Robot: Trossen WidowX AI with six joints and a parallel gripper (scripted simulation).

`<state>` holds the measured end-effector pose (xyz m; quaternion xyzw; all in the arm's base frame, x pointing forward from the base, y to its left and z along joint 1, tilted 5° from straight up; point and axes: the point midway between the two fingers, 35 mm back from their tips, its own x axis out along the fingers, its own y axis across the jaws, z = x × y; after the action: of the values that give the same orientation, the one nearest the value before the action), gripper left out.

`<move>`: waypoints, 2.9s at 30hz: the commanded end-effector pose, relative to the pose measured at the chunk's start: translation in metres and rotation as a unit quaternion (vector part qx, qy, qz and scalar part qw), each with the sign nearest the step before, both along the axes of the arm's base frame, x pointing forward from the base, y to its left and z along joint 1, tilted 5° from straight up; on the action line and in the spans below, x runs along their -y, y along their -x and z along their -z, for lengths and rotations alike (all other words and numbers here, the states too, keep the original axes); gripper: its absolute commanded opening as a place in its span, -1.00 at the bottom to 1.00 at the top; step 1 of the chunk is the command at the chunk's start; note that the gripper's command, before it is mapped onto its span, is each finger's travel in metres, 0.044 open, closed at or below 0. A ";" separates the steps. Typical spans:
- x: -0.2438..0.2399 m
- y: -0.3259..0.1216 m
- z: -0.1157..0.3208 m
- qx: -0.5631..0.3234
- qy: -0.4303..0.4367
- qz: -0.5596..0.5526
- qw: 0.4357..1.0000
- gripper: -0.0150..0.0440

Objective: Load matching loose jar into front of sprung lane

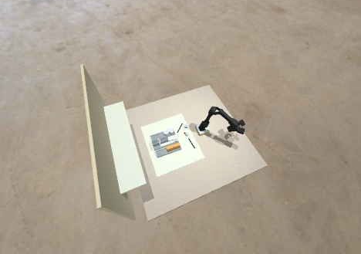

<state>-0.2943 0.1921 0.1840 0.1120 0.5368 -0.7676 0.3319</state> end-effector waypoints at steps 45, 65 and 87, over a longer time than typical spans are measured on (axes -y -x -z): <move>0.130 -0.520 0.082 0.033 0.474 0.873 -0.108 1.00; 0.307 -0.450 0.095 -0.127 0.477 0.598 -0.632 1.00; 0.308 -0.447 0.144 -0.127 0.477 0.598 -0.632 1.00</move>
<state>0.1554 -0.1166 0.0495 0.0048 0.7251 -0.0193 0.6883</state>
